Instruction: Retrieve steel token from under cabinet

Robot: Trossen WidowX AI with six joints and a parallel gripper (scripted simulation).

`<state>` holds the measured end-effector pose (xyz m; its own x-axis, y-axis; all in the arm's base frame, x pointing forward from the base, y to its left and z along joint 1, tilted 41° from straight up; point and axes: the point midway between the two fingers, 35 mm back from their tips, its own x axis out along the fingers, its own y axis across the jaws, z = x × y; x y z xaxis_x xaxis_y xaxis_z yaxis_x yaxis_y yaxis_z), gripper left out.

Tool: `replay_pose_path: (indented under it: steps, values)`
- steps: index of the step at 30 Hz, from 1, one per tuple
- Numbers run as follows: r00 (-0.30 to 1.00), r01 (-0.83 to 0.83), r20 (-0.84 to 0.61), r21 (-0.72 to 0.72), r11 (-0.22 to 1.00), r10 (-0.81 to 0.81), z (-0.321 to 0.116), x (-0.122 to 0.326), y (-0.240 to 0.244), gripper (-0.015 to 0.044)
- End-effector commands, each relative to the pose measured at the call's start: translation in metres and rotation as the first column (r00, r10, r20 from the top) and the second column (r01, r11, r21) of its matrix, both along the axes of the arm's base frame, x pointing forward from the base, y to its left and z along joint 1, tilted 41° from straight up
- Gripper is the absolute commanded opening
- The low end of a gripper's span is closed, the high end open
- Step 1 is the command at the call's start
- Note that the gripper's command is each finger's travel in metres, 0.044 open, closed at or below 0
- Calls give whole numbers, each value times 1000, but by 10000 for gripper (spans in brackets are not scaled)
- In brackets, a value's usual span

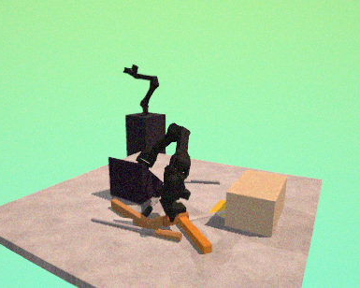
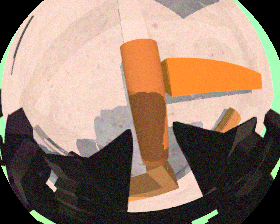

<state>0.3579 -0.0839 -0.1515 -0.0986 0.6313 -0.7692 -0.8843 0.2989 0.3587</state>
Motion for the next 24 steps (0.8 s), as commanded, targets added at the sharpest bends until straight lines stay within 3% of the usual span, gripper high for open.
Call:
replay_pose_path:
  steps: [1, 19, 24]
  values:
    - [1000, 8, 10, 7, 1000, -8, 0, 0, 0, 270]
    - [1000, 14, 18, 13, 1000, -14, -11, -3, 9, 270]
    - [1000, 8, 23, 9, 1000, -8, -9, 0, 7, 158]
